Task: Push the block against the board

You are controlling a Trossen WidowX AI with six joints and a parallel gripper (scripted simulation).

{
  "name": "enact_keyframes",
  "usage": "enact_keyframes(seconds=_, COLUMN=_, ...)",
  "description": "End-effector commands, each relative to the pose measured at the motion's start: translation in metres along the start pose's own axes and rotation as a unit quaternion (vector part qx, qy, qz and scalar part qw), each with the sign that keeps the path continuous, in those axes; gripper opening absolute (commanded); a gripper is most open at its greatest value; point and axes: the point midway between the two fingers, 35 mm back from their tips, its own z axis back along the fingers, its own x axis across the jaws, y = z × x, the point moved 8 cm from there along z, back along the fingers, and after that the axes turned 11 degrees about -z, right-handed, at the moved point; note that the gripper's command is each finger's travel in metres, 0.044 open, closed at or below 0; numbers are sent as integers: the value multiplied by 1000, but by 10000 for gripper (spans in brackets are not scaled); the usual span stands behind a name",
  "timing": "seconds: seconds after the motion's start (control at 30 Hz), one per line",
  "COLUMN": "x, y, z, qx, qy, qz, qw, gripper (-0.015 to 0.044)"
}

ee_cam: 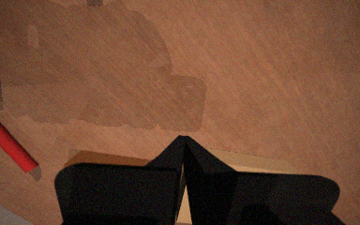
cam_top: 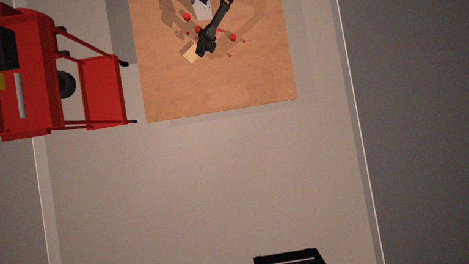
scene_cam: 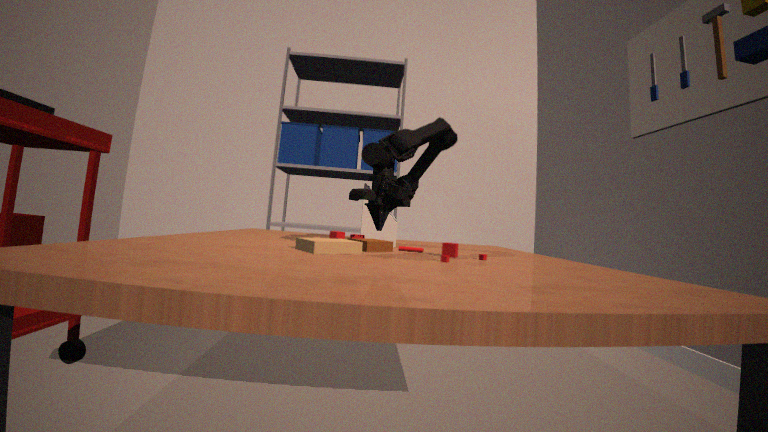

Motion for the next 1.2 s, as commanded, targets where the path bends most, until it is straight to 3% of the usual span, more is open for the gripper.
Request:
enact_keyframes(seconds=0.0, x=-34, y=-1, z=-2, qx=6, qy=-2, qz=-21, qw=1000, gripper=0)
enact_keyframes(seconds=0.23, x=-94, y=0, z=-5, qx=9, qy=-4, qz=-50, qw=999, gripper=0)
enact_keyframes(seconds=0.37, x=-96, y=0, z=-8, qx=9, qy=-4, qz=-51, qw=999, gripper=0)
enact_keyframes(seconds=0.53, x=-95, y=1, z=-60, qx=9, qy=-5, qz=-51, qw=999, gripper=0)
enact_keyframes(seconds=1.17, x=-98, y=18, z=-59, qx=9, qy=-4, qz=-51, qw=999, gripper=0)
